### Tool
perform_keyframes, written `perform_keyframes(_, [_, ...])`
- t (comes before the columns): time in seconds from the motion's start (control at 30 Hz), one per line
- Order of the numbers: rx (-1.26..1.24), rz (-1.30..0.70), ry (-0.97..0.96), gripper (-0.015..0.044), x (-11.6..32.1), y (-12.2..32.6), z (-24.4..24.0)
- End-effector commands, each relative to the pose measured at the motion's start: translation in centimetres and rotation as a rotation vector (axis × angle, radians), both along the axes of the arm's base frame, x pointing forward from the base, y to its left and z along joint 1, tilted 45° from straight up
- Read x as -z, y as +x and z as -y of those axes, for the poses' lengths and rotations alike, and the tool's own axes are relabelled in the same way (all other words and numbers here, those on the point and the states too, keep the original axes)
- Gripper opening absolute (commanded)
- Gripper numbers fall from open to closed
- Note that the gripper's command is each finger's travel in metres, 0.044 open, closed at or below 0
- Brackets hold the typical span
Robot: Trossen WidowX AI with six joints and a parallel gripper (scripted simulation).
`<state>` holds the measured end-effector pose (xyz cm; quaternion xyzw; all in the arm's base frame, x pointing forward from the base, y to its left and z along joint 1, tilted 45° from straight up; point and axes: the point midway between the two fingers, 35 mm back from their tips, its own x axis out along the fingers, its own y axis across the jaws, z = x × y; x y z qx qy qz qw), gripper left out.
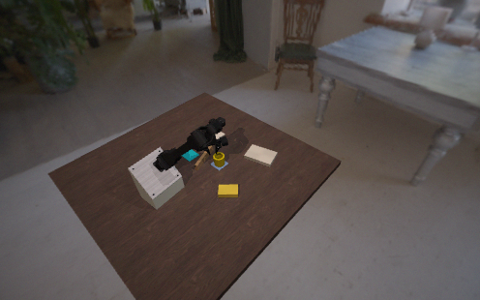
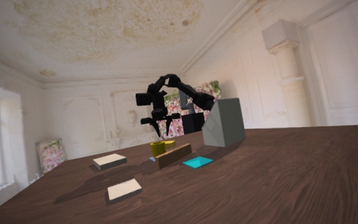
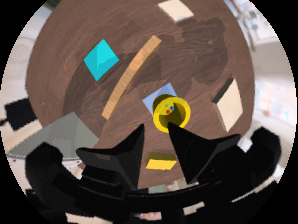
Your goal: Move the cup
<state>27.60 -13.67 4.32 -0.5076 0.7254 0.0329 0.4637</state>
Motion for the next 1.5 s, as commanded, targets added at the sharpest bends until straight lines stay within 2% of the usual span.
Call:
perform_keyframes(0.0, [-0.003, -0.011, -0.004, 0.0167, 0.2, 0.1, 0.2])
perform_keyframes(1.47, [-0.003, -0.012, -0.007, 0.0167, 4.2, -0.2, 4.6])
